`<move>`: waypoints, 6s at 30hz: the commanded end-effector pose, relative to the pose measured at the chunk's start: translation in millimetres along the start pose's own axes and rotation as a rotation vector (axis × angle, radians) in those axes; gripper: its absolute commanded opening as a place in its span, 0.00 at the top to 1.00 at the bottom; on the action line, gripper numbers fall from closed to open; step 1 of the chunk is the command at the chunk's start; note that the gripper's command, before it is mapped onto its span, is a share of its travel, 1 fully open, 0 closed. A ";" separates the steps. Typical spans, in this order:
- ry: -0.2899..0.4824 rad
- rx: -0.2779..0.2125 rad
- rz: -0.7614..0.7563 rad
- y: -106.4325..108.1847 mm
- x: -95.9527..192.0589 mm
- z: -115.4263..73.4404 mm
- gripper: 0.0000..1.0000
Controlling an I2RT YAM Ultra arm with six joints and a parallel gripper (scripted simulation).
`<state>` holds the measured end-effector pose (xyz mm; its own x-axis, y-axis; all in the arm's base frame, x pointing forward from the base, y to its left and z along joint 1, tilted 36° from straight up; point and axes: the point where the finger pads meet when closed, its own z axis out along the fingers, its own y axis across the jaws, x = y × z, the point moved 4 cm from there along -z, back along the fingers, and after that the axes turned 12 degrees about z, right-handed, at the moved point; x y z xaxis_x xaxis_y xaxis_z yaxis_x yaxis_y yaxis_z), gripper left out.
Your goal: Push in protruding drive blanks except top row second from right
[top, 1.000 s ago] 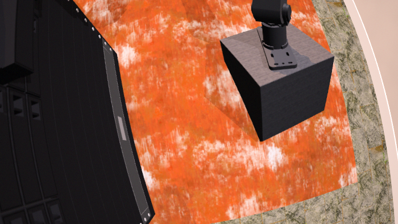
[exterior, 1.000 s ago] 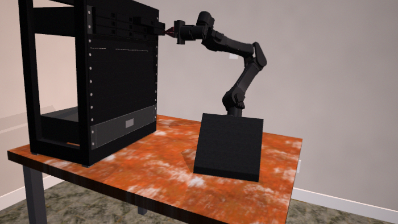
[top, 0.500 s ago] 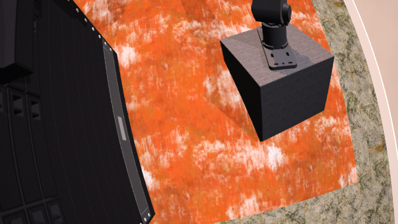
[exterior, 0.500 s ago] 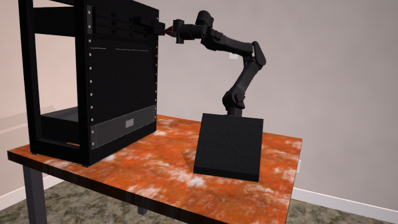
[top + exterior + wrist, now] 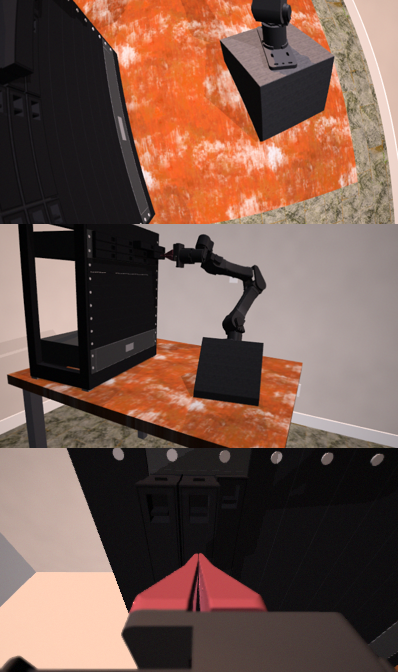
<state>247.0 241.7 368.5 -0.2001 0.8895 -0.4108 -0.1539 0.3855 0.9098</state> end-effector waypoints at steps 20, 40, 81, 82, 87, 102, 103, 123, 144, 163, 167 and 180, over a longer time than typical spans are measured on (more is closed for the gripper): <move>-0.004 -0.027 0.027 14.6 -1.5 19.7 1.00; -0.004 -0.027 0.025 15.2 -1.0 23.7 1.00; -0.004 -0.028 0.025 17.4 0.8 35.9 1.00; -0.004 -0.028 0.026 17.7 1.1 37.0 1.00; -0.004 -0.028 0.025 18.3 1.6 39.1 1.00; -0.004 -0.028 0.025 18.3 1.6 39.1 1.00; -0.004 -0.028 0.025 18.3 1.6 39.1 1.00; -0.001 -0.029 0.025 20.4 4.2 41.4 1.00; -0.004 -0.028 0.025 20.6 3.7 44.0 1.00; 0.000 -0.030 0.026 21.9 5.6 44.3 1.00; 0.000 -0.030 0.026 21.9 5.6 44.3 1.00; 0.001 -0.030 0.026 23.3 7.0 47.1 1.00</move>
<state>284.4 252.8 372.0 -0.1562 0.8951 -0.4175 -0.1206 0.4023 0.9075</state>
